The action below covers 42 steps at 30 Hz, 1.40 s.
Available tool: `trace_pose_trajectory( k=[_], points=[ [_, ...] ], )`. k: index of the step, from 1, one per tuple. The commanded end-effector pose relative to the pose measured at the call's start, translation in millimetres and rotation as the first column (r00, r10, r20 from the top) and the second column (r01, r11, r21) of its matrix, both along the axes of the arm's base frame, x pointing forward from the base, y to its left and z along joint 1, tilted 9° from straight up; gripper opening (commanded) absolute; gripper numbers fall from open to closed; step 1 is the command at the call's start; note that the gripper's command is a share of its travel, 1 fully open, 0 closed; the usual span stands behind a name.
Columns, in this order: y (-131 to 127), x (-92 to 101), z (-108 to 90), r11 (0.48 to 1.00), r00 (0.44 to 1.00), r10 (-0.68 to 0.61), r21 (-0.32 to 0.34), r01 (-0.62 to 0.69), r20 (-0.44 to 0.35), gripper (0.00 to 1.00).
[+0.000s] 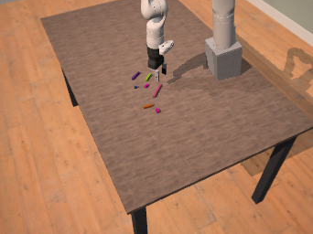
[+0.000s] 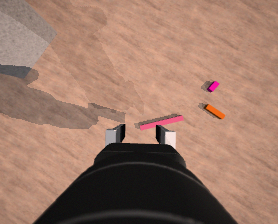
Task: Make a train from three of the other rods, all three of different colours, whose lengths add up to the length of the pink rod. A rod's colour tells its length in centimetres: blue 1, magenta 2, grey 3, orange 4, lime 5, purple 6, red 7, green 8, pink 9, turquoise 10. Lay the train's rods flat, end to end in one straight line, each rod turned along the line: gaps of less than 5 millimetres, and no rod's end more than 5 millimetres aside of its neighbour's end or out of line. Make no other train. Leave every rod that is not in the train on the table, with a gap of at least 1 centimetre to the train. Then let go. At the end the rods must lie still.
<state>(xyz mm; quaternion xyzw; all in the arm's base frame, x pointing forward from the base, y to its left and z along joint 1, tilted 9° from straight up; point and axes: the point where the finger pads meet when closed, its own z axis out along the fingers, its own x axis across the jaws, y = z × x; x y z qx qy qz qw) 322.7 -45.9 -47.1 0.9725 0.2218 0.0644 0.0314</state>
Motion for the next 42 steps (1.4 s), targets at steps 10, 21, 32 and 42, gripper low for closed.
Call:
trace_pose_trajectory(
  k=[10,21,32,42],
  points=[
    [3,13.7,3.4,0.955,0.956,-0.295,0.045,0.294,0.008,1.0],
    [5,23.5,6.0,0.867,0.87,-0.493,0.079,0.491,0.004,1.0],
    [5,32.0,8.5,0.757,0.762,-0.648,0.107,0.644,-0.006,1.0],
    [4,39.8,10.9,0.63,0.638,-0.77,0.132,0.765,-0.019,1.0]
  ],
)
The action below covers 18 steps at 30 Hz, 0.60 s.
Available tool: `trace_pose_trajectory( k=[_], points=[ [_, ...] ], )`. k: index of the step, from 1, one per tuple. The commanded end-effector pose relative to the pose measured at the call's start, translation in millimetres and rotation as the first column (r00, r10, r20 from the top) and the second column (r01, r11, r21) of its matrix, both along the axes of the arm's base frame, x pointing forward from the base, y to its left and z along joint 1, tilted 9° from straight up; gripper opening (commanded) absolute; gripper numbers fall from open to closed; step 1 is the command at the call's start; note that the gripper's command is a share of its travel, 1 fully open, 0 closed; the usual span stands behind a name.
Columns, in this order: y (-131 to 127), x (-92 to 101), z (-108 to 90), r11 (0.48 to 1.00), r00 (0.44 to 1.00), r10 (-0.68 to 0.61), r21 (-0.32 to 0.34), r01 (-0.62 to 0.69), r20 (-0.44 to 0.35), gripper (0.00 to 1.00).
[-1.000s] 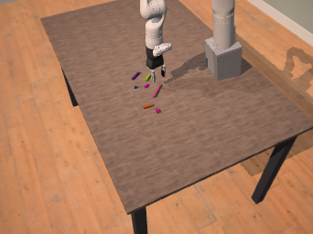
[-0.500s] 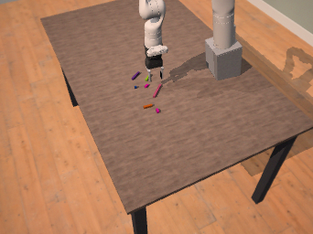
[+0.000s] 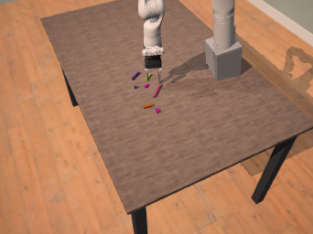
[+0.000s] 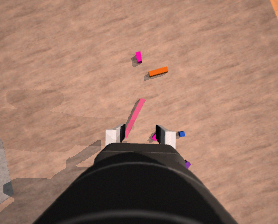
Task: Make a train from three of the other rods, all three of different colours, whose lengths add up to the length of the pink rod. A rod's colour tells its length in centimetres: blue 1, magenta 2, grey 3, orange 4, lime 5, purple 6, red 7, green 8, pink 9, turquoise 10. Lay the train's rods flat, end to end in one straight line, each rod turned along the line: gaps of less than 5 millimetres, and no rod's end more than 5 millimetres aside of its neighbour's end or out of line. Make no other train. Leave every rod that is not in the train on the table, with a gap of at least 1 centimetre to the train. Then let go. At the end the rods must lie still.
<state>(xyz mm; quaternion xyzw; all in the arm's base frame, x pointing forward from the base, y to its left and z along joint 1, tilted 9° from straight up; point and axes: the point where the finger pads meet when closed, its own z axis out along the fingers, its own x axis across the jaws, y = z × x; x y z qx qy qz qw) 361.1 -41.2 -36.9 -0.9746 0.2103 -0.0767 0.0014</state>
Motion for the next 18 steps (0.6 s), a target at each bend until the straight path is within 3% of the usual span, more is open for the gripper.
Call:
trace_pose_trajectory(
  k=[1,18],
  points=[
    [-0.5,2.1,0.9,0.999,1.0,-0.031,0.005,0.031,0.003,1.0],
    [-1.8,10.1,3.7,0.975,0.976,-0.218,0.036,0.218,0.008,1.0]
  ],
)
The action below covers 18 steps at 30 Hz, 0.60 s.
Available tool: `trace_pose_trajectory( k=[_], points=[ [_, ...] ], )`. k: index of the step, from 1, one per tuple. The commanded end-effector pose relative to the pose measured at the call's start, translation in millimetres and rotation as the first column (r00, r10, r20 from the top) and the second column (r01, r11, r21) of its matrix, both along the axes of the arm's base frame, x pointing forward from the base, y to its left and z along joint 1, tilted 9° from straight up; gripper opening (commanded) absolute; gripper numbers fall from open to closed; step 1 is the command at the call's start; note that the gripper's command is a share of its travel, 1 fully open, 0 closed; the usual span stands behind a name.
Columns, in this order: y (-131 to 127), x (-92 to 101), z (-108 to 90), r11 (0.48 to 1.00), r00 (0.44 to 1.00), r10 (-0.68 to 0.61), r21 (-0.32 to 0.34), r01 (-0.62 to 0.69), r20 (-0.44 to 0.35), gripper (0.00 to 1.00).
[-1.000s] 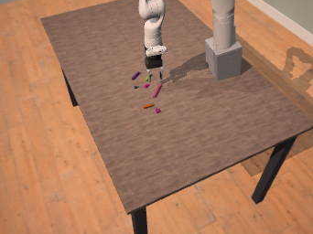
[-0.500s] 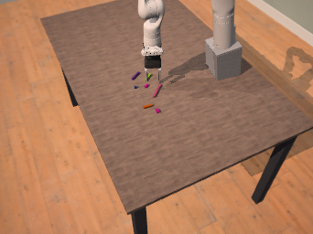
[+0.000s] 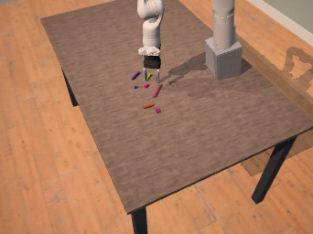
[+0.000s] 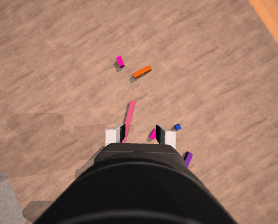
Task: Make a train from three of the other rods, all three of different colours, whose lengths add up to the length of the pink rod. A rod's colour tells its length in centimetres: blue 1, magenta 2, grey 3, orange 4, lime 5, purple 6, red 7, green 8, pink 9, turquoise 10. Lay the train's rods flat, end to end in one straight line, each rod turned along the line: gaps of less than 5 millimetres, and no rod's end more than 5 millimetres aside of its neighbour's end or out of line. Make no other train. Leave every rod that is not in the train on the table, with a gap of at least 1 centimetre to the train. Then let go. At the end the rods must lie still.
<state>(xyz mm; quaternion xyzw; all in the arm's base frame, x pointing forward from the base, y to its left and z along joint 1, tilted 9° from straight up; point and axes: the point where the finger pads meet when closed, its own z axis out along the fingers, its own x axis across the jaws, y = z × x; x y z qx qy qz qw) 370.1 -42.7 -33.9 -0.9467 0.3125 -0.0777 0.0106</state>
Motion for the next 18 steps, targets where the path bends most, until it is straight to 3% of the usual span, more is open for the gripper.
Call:
trace_pose_trajectory(
  k=[1,18],
  points=[
    [-0.4,1.4,0.8,1.0,1.0,-0.02,0.003,0.02,0.002,1.0],
    [-1.4,5.7,2.4,0.992,0.992,-0.125,0.02,0.125,0.006,1.0]
  ],
)
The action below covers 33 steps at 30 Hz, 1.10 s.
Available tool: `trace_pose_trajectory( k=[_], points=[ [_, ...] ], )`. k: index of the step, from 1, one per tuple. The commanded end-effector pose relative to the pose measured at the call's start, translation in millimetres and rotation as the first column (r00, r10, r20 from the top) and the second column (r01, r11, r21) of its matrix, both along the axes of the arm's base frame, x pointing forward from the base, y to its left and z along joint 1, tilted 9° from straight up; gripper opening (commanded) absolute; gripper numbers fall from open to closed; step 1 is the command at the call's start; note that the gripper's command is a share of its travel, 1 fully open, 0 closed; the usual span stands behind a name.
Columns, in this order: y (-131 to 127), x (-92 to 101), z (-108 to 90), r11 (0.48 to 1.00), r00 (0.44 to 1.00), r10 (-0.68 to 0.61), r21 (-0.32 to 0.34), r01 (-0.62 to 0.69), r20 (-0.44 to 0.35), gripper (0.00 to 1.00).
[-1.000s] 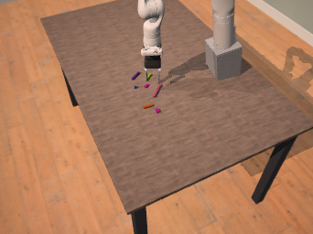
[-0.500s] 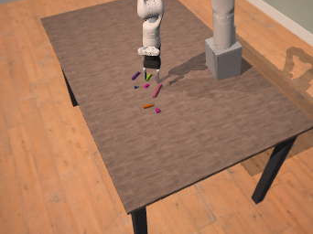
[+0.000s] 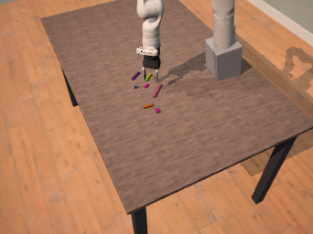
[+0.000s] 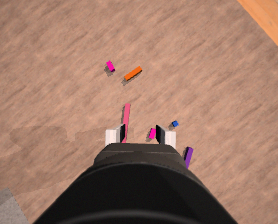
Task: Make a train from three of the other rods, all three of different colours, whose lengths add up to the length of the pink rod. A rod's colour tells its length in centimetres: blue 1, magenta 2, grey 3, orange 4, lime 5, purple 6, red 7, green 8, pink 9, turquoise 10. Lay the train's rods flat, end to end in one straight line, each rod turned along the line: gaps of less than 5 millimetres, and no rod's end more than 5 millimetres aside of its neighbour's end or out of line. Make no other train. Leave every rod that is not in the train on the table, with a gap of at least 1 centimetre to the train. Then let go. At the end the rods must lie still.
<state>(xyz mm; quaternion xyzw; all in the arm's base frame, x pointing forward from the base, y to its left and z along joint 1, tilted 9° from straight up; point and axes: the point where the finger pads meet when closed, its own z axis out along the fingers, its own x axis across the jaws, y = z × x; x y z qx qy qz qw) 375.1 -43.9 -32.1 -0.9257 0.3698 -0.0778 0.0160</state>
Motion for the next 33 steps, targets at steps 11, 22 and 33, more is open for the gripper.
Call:
trace_pose_trajectory(
  k=[11,22,33],
  points=[
    [-0.6,2.0,1.1,0.999,0.999,-0.037,0.006,0.037,0.003,1.0],
    [-0.7,2.5,1.3,0.999,0.999,-0.052,0.008,0.052,0.004,1.0],
    [-0.8,2.7,1.3,0.998,0.998,-0.055,0.009,0.055,0.004,1.0]
  ],
)
